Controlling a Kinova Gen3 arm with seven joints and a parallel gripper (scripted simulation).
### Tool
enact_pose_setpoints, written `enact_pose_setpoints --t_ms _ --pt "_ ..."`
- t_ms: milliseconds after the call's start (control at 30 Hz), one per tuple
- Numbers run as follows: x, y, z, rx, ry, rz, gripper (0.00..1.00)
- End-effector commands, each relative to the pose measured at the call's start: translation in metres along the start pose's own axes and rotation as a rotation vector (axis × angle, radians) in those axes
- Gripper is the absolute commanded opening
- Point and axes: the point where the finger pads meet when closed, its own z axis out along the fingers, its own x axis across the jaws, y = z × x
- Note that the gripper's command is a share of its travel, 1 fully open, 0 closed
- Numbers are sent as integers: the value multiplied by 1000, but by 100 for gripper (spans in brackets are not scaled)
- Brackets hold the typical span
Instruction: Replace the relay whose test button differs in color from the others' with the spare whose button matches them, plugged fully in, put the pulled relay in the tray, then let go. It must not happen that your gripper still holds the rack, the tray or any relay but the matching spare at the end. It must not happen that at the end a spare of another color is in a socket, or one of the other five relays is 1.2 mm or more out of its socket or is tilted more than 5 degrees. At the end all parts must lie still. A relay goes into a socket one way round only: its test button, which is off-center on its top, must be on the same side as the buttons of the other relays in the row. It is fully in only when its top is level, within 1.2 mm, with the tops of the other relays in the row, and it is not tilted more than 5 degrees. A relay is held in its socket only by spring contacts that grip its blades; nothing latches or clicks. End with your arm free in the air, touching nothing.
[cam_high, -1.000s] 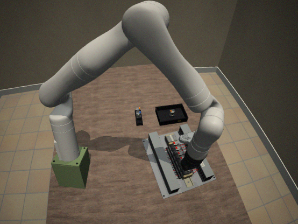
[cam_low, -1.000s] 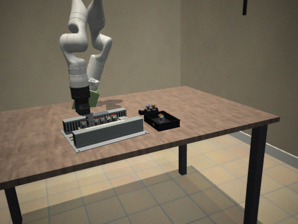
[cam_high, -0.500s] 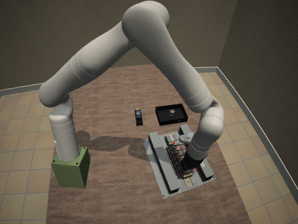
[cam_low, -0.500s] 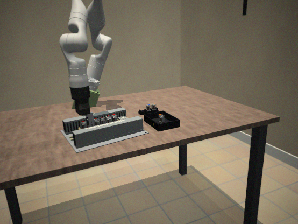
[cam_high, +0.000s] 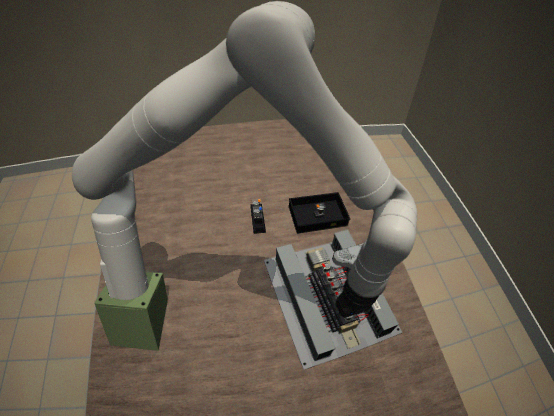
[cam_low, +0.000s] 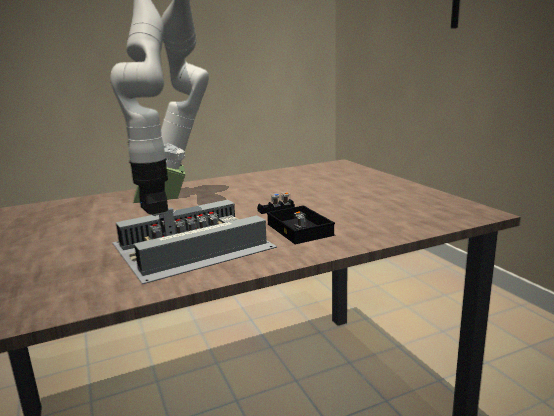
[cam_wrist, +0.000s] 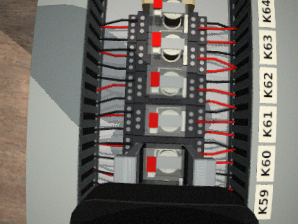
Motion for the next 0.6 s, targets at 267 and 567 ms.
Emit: enact_pose_setpoints --t_ms 267,567 --pt "1 1 -1 -1 2 1 0" --pt "1 1 0 -1 5 5 0"
